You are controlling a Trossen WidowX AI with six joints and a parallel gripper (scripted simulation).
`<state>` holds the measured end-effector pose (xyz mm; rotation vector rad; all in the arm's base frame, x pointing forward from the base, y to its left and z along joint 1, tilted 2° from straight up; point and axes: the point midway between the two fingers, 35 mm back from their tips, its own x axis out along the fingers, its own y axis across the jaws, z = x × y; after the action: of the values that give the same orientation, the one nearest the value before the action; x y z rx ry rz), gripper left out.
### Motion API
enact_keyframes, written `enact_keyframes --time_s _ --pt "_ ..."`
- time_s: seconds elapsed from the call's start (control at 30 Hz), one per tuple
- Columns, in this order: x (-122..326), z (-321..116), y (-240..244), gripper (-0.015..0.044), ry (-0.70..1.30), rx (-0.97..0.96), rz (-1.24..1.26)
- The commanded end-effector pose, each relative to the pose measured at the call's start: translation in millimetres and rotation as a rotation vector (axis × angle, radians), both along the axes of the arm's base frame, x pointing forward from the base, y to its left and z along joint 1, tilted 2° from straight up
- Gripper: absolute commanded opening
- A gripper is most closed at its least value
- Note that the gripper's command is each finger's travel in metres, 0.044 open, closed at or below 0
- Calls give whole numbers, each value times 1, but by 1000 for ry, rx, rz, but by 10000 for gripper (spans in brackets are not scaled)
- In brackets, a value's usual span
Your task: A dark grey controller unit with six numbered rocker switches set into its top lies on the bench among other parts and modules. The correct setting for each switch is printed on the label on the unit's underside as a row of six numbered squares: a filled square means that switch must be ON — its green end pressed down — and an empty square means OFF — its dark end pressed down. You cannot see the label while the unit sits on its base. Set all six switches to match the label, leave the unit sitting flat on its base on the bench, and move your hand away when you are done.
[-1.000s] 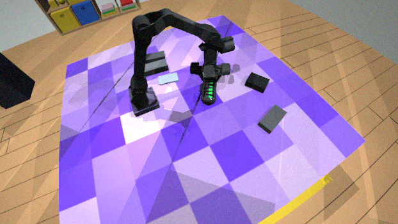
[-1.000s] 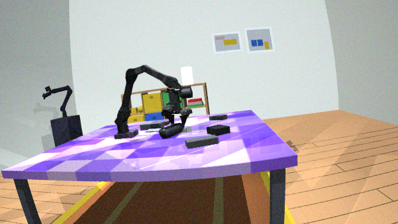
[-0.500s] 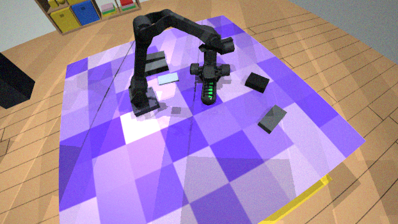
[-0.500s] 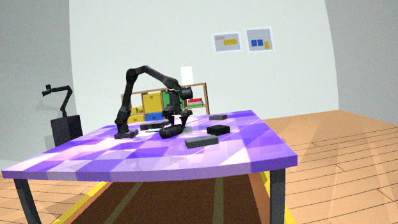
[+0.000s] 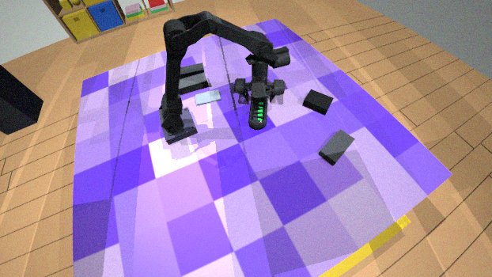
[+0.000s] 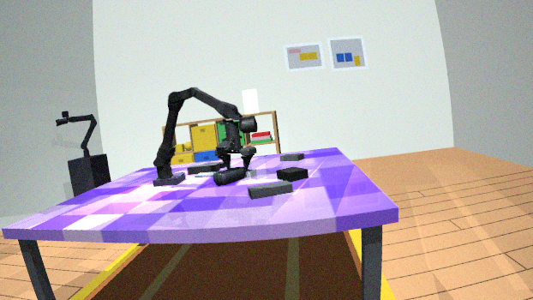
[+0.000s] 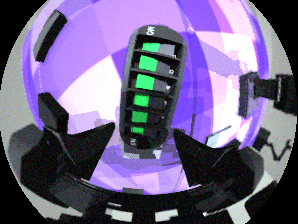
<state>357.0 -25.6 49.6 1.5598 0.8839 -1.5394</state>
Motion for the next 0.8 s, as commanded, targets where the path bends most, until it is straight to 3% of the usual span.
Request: enact_keyframes --time_s 0.0,0.77 --pt "-20 30 -38 440 -7 -4 -11" --pt "-26 45 -45 440 -7 -5 -11"
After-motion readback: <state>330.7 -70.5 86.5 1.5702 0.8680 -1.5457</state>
